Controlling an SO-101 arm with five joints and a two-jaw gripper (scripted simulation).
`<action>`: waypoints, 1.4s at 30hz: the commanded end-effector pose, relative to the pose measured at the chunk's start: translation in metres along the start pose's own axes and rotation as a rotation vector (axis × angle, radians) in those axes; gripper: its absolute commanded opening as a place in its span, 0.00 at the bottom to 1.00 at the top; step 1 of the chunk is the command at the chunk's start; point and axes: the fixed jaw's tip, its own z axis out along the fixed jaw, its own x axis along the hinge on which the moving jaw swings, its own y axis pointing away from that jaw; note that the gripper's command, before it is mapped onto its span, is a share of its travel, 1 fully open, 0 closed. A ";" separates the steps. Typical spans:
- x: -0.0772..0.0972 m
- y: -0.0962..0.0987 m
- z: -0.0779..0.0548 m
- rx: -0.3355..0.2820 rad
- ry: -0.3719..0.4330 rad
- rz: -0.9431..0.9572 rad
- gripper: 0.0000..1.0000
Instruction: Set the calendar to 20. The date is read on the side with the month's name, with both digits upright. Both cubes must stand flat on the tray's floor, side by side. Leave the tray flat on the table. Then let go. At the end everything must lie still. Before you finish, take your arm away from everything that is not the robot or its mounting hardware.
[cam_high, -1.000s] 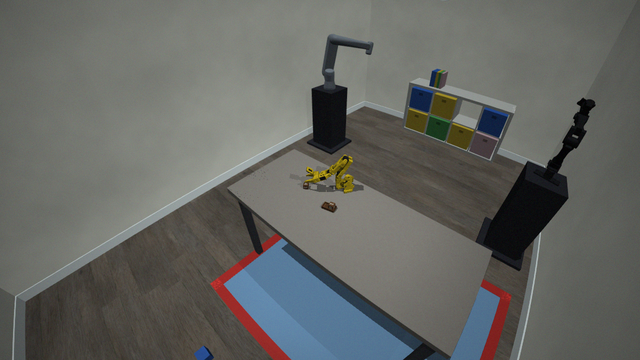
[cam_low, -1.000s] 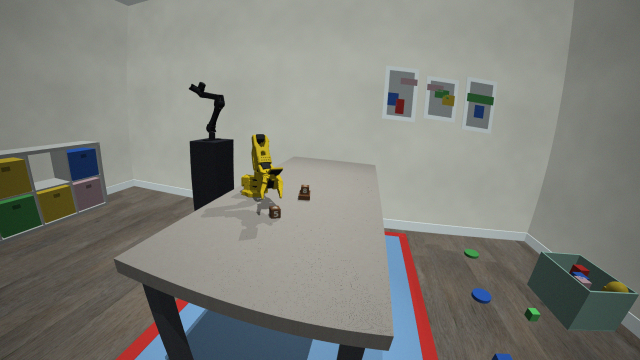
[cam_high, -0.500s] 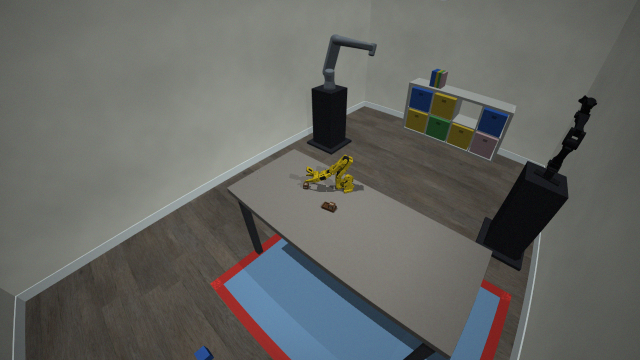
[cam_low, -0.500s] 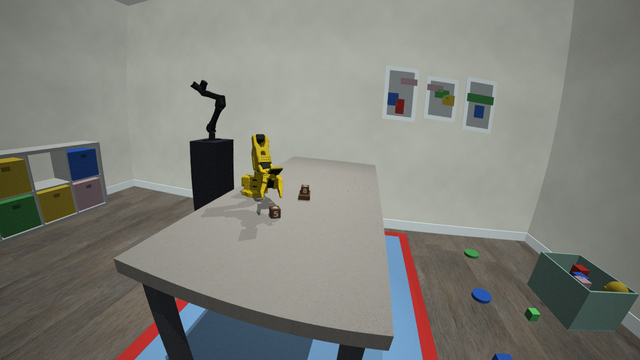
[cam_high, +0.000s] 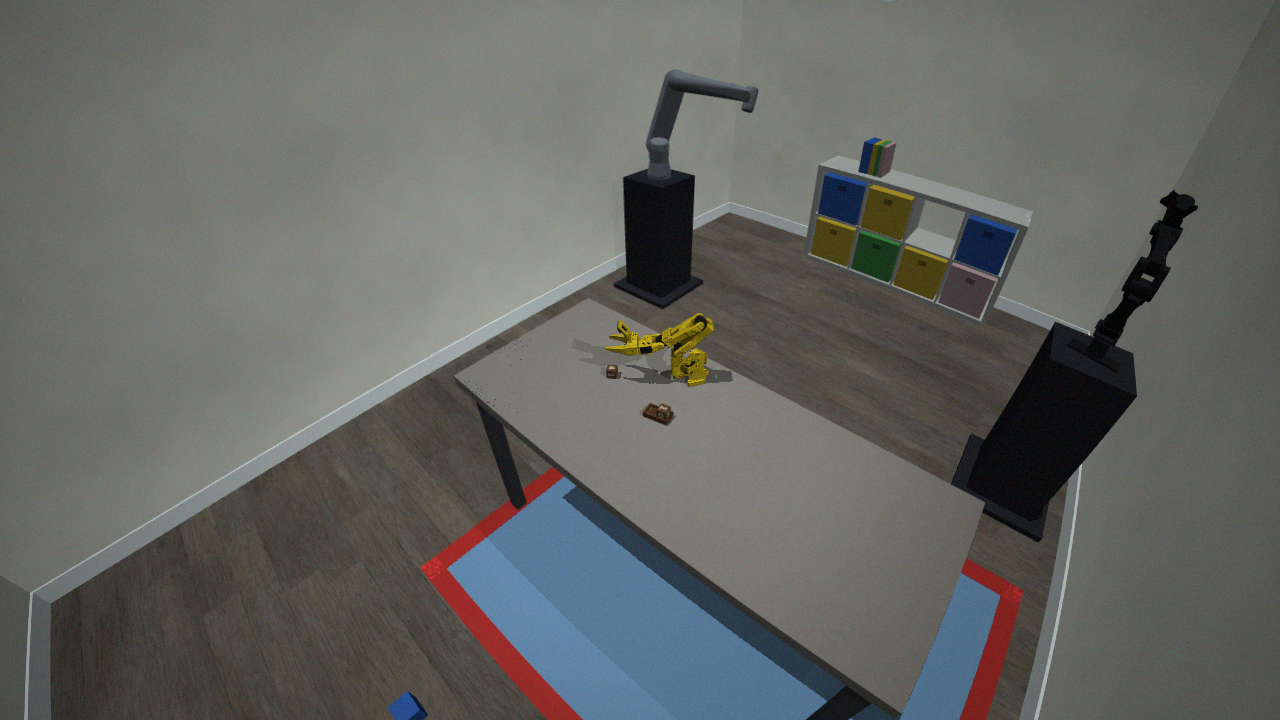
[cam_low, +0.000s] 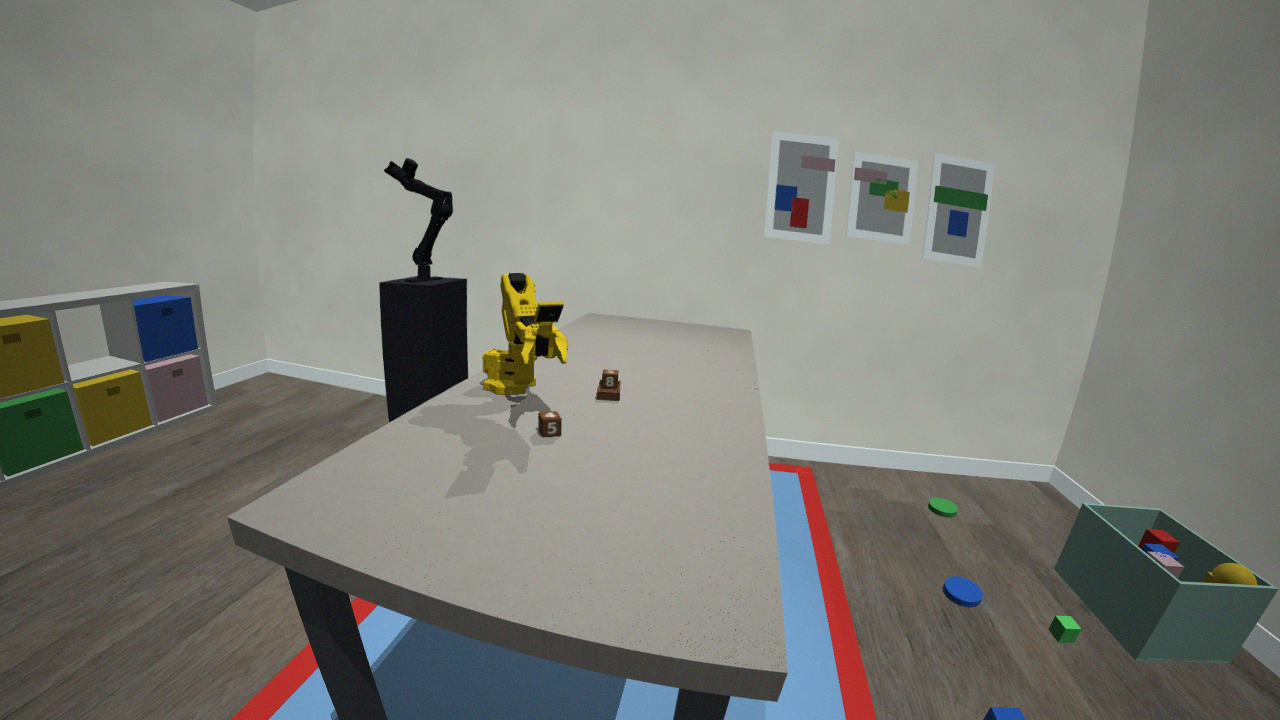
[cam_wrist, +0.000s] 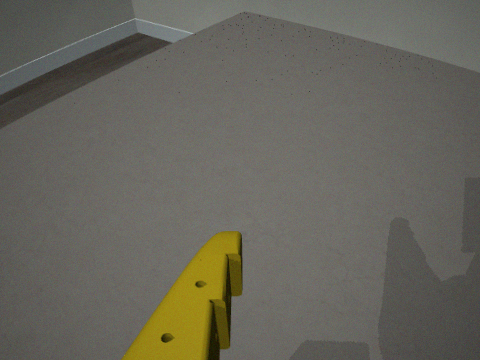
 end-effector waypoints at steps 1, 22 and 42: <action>-0.036 0.003 -0.007 -0.012 -0.160 -0.007 0.35; -0.057 0.003 -0.013 -0.013 -0.248 -0.005 0.35; -0.059 0.006 0.012 -0.020 0.033 0.021 0.35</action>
